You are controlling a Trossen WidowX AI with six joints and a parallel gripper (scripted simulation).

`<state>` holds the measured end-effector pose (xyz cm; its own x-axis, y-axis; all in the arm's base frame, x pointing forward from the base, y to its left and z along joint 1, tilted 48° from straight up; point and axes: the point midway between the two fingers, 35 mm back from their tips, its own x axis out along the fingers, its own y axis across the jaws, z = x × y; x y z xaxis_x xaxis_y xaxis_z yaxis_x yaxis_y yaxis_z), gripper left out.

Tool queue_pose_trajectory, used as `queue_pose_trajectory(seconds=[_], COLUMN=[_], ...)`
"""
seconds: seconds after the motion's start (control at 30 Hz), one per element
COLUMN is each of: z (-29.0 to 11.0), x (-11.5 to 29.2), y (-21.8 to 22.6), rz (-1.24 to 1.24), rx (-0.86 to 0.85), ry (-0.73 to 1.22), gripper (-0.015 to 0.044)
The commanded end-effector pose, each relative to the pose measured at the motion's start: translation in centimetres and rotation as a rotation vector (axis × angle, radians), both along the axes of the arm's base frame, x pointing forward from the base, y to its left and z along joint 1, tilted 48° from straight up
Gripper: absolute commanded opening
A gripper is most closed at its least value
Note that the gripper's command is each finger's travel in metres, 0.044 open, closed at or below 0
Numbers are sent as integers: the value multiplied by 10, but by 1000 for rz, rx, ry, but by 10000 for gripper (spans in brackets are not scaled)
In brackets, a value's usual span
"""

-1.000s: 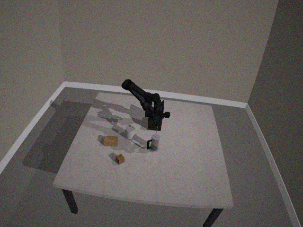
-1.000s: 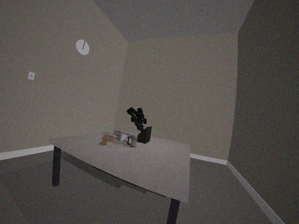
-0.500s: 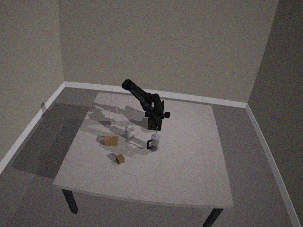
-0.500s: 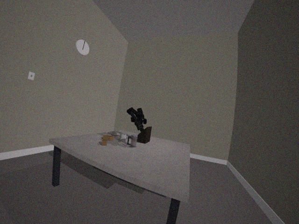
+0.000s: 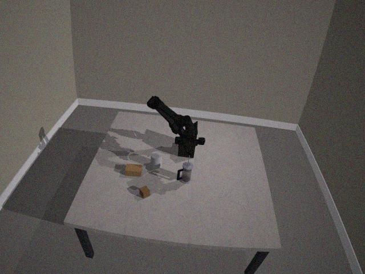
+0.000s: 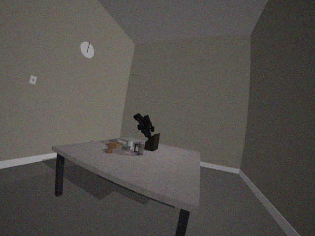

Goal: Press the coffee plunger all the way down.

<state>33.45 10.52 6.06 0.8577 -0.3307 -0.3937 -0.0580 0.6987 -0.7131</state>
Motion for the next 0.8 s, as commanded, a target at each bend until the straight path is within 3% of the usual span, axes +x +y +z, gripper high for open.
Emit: queue_pose_trajectory(seconds=[0.0, 0.77], z=[-17, -44], x=[-3, 0], y=[-14, -41], rz=[-15, -14], rx=[-17, -19], ry=[36, 35], gripper=[119, 119])
